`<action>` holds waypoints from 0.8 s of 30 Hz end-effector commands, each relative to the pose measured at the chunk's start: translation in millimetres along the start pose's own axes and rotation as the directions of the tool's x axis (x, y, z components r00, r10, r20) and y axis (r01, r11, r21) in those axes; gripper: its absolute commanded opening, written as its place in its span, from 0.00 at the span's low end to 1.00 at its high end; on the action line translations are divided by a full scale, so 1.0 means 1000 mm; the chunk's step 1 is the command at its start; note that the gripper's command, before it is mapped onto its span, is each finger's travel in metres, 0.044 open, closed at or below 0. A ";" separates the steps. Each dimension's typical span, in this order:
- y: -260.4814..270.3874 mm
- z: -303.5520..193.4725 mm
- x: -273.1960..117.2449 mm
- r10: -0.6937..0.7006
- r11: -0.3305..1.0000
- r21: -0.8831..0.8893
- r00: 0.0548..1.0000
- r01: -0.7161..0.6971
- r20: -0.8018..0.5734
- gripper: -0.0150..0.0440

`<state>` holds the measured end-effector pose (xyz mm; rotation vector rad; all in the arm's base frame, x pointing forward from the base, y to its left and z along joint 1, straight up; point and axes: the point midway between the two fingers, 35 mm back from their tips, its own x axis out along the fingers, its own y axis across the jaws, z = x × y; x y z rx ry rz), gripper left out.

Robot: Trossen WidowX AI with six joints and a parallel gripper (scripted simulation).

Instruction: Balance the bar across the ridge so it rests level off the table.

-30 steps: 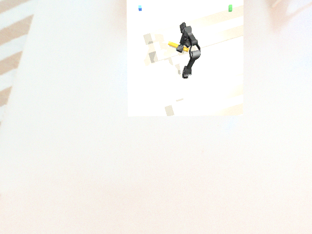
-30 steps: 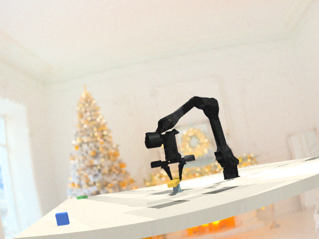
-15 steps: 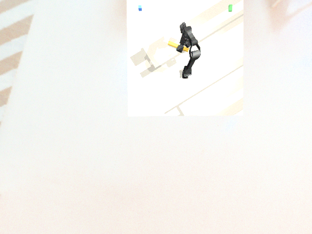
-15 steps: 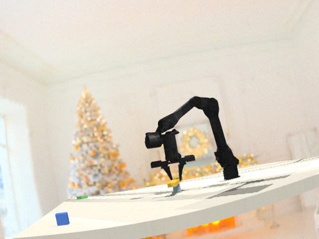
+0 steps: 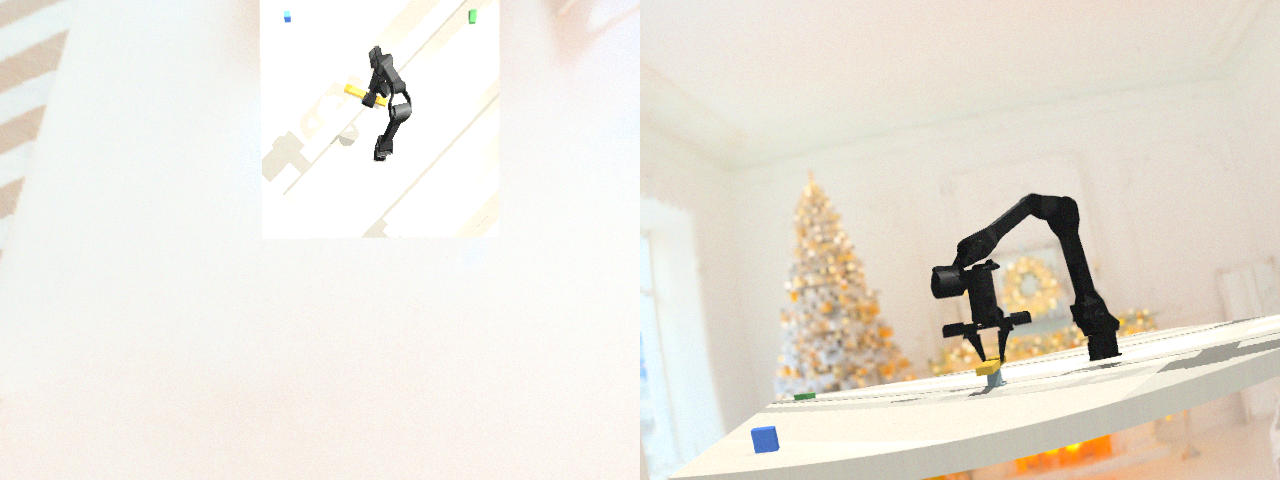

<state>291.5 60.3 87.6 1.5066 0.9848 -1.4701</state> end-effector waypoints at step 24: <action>0.000 0.000 0.001 -0.002 1.000 0.005 1.000 0.002 -0.003 0.25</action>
